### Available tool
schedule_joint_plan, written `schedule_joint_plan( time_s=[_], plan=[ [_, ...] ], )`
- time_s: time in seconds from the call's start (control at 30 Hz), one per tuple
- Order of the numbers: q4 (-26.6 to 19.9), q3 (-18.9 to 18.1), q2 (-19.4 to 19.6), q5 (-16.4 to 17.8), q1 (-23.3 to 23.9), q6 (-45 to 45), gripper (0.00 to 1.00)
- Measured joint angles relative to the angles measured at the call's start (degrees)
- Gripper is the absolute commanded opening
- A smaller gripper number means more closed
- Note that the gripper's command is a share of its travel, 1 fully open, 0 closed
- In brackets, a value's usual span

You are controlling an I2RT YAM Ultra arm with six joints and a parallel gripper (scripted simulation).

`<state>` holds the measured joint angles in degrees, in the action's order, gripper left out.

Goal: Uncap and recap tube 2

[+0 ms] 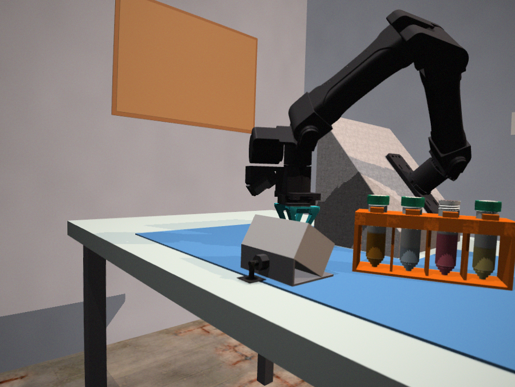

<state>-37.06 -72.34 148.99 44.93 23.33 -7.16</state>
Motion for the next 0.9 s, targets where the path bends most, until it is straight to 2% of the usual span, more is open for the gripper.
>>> schedule_joint_plan(
  time_s=[0.1,0.23,0.6,0.73,0.9],
  plan=[
    [-0.48,-0.28,-0.20,-0.09,0.00,-0.37,0.47],
    [-3.37,-1.46,-0.85,-0.59,1.09,-2.03,0.47],
    [-15.26,-7.48,-4.20,-3.15,7.82,-8.68,0.47],
    [-18.86,-8.87,-4.55,-3.96,8.98,-10.47,0.47],
    [-24.39,-12.37,-4.90,-5.14,10.99,-13.00,0.47]
  ],
)
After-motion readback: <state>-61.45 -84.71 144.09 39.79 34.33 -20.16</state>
